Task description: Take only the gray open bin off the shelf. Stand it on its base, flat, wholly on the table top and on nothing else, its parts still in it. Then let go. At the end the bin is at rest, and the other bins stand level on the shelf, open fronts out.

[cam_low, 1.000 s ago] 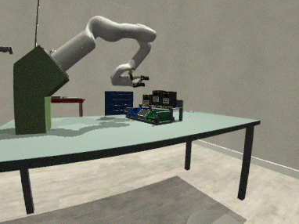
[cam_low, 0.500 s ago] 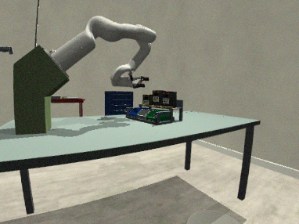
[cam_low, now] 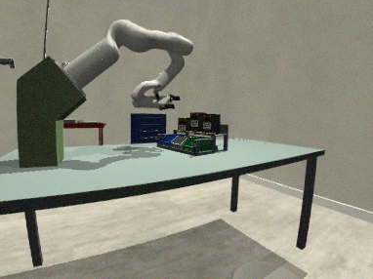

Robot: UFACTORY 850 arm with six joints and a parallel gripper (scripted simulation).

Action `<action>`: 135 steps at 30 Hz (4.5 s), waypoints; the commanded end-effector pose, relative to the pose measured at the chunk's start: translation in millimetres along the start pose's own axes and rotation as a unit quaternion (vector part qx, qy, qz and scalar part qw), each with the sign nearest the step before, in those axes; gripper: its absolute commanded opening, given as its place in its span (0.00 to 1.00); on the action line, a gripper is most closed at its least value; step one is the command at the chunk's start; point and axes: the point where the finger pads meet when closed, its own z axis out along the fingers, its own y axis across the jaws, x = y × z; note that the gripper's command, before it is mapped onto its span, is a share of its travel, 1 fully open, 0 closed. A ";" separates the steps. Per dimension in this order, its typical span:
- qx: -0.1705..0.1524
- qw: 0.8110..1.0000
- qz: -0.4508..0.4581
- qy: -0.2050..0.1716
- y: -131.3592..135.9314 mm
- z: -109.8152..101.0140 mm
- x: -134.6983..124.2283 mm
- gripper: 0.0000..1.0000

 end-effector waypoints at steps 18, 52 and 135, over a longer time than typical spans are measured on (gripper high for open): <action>0.000 1.000 0.000 0.000 36.9 -22.0 25.0 1.00; -0.076 0.991 0.105 -0.010 95.6 -88.5 71.6 1.00; -0.412 0.711 0.567 -0.056 185.0 -300.2 168.1 1.00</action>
